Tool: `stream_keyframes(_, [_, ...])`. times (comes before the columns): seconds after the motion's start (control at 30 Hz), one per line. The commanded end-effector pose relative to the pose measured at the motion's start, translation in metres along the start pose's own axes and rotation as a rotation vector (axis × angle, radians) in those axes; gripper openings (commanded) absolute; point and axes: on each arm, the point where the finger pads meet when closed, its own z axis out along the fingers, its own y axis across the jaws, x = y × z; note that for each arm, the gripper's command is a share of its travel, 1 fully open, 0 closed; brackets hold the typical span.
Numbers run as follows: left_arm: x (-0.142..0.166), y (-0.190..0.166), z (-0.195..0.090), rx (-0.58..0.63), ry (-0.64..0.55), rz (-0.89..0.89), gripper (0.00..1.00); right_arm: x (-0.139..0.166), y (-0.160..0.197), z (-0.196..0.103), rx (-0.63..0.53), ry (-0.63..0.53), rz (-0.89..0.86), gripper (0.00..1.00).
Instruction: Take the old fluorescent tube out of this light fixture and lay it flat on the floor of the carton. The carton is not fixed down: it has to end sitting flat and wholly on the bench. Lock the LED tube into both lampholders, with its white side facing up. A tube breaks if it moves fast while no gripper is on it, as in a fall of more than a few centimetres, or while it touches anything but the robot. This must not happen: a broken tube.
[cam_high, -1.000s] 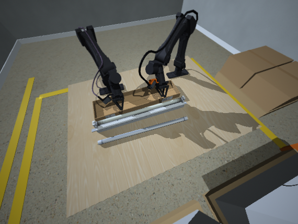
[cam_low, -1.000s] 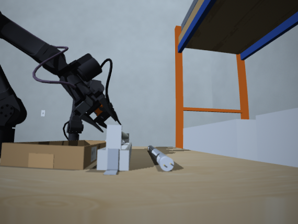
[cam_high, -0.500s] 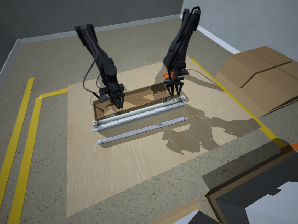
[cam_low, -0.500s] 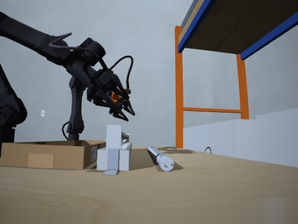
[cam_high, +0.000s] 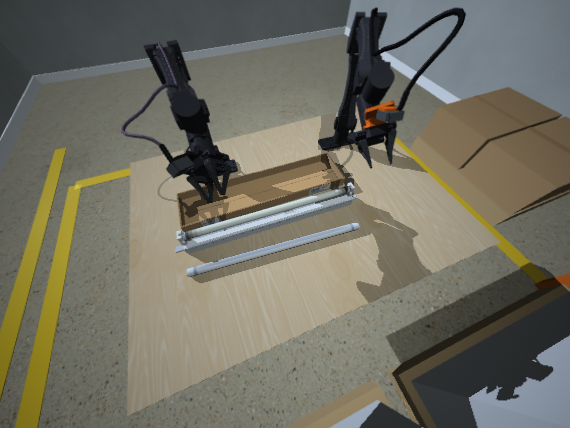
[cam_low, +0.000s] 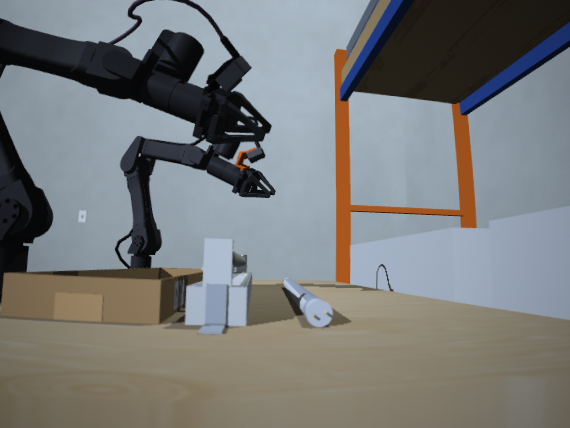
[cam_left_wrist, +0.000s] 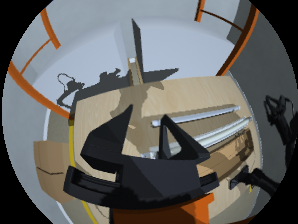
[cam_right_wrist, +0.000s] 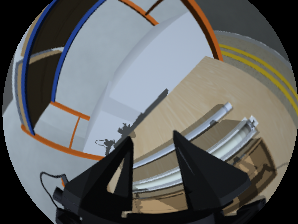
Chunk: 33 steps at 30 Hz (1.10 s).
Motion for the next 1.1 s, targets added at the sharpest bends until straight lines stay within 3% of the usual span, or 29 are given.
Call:
stream_keyframes(0.0, [-0.054,0.048,-0.029,-0.041,-0.215,-0.196,0.49,-0.046,0.03,-0.003,-0.101,-0.092,-0.249,0.49])
stream_keyframes(0.23, [-0.077,0.122,-0.076,-0.131,-0.409,-0.382,0.49,-0.104,0.057,-0.023,-0.129,-0.262,-0.542,0.49])
stream_keyframes(0.3, [-0.077,0.122,-0.076,-0.131,-0.409,-0.382,0.49,-0.104,0.057,-0.023,-0.129,-0.262,-0.542,0.49])
stream_keyframes(0.33, [-0.071,0.129,-0.076,-0.138,-0.411,-0.404,0.49,-0.109,0.059,-0.025,-0.133,-0.294,-0.624,0.49])
stream_keyframes(0.37, [-0.08,0.141,-0.091,-0.156,-0.456,-0.419,0.49,-0.118,0.063,-0.027,-0.131,-0.319,-0.671,0.49])
stream_keyframes(0.43, [-0.06,0.144,-0.086,-0.156,-0.43,-0.451,0.49,-0.127,0.067,-0.032,-0.125,-0.348,-0.741,0.49])
stream_keyframes(0.53, [-0.073,0.163,-0.108,-0.198,-0.489,-0.459,0.49,-0.137,0.071,-0.038,-0.122,-0.378,-0.762,0.49])
stream_keyframes(0.57, [-0.064,0.161,-0.103,-0.2,-0.469,-0.458,0.49,-0.138,0.072,-0.044,-0.123,-0.379,-0.754,0.49])
stream_keyframes(0.6, [-0.055,0.157,-0.096,-0.195,-0.437,-0.453,0.49,-0.128,0.064,-0.032,-0.11,-0.326,-0.731,0.49])
stream_keyframes(0.67, [-0.08,0.171,-0.12,-0.244,-0.509,-0.421,0.49,-0.145,0.084,-0.059,-0.161,-0.423,-0.679,0.49])
stream_keyframes(0.7, [-0.08,0.173,-0.121,-0.251,-0.511,-0.42,0.49,-0.14,0.085,-0.056,-0.168,-0.405,-0.673,0.49])
stream_keyframes(0.73, [-0.08,0.173,-0.121,-0.251,-0.511,-0.42,0.49,-0.141,0.087,-0.057,-0.169,-0.406,-0.673,0.49])
stream_keyframes(0.77, [-0.069,0.158,-0.095,-0.203,-0.432,-0.416,0.49,-0.129,0.066,-0.035,-0.12,-0.327,-0.655,0.49])
stream_keyframes(0.8, [-0.063,0.155,-0.088,-0.203,-0.403,-0.411,0.49,-0.128,0.06,-0.031,-0.106,-0.309,-0.636,0.49])
stream_keyframes(0.93, [-0.062,0.152,-0.084,-0.199,-0.371,-0.393,0.49,-0.123,0.06,-0.03,-0.108,-0.278,-0.598,0.49])
stream_keyframes(1.07, [-0.054,0.128,-0.059,-0.147,-0.26,-0.326,0.49,-0.107,0.037,-0.013,-0.054,-0.169,-0.471,0.49])
